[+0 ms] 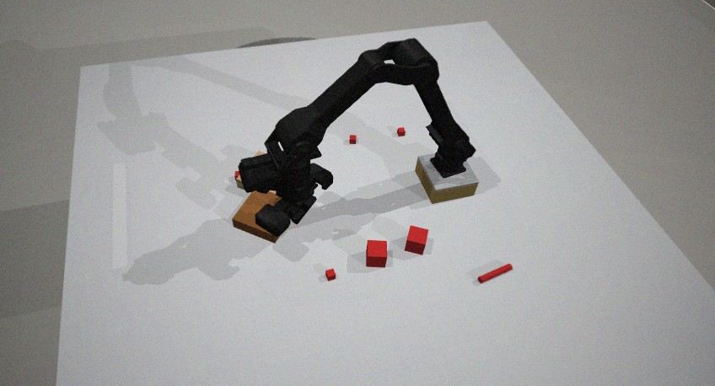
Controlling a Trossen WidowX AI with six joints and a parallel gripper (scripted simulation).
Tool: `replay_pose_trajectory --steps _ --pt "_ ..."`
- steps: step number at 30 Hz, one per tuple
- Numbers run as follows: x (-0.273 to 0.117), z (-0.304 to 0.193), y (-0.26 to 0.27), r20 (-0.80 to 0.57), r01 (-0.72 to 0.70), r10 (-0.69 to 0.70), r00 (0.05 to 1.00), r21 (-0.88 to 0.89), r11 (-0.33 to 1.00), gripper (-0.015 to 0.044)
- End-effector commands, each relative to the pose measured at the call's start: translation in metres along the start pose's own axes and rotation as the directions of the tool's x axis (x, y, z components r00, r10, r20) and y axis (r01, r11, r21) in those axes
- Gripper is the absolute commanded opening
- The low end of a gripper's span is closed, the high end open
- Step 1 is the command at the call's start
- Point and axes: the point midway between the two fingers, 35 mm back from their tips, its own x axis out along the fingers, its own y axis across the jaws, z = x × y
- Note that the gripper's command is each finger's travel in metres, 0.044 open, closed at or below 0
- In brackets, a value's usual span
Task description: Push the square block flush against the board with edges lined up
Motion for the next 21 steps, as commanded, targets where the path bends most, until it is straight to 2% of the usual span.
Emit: replay_pose_trajectory --steps 1,21 --pt "0.017 -0.003 -0.004 -0.01 0.013 -0.013 1.0 0.007 1.0 0.0" --pt "0.017 0.017 -0.004 -0.008 0.013 -0.013 1.0 0.007 1.0 0.0"
